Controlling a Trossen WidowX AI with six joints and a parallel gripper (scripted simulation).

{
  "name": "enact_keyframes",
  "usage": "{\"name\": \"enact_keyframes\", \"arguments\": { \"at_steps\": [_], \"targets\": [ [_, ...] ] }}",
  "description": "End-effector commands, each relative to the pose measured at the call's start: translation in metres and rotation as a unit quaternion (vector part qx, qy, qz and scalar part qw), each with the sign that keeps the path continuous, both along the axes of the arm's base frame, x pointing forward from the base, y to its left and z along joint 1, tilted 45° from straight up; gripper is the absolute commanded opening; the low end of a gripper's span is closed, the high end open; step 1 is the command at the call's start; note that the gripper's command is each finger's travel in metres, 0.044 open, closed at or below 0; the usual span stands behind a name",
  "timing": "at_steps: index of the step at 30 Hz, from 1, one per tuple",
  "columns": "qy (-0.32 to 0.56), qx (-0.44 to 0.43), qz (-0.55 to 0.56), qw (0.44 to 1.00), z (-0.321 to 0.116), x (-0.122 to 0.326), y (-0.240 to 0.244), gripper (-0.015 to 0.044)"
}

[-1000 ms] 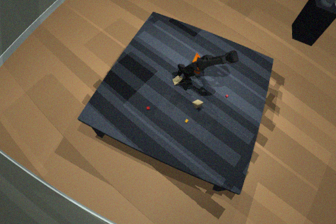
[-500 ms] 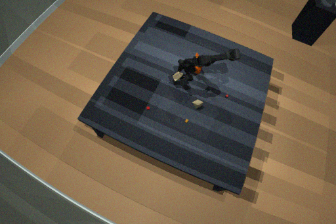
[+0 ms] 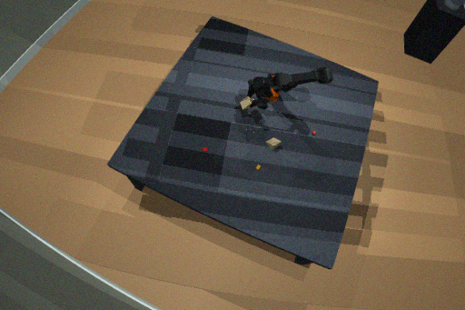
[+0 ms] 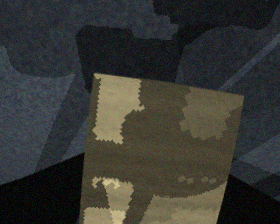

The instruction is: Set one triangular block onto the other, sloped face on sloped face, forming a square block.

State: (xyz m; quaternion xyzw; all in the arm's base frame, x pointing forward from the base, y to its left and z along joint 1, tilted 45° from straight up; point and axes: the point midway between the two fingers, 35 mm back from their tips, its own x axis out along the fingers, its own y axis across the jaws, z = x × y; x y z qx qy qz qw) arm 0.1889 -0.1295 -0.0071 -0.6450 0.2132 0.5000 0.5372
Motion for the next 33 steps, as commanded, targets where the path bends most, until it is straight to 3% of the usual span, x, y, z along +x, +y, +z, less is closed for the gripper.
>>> {"name": "enact_keyframes", "arguments": {
  "at_steps": [1, 17, 33],
  "targets": [
    [0.023, 0.042, -0.036, 0.998, 0.0, 0.002, -0.002, 0.0],
    [0.152, 0.217, -0.187, 0.946, -0.003, 0.004, -0.007, 0.0],
    [0.296, 0.357, -0.324, 0.824, -0.005, 0.007, -0.014, 0.0]
  ]
}}
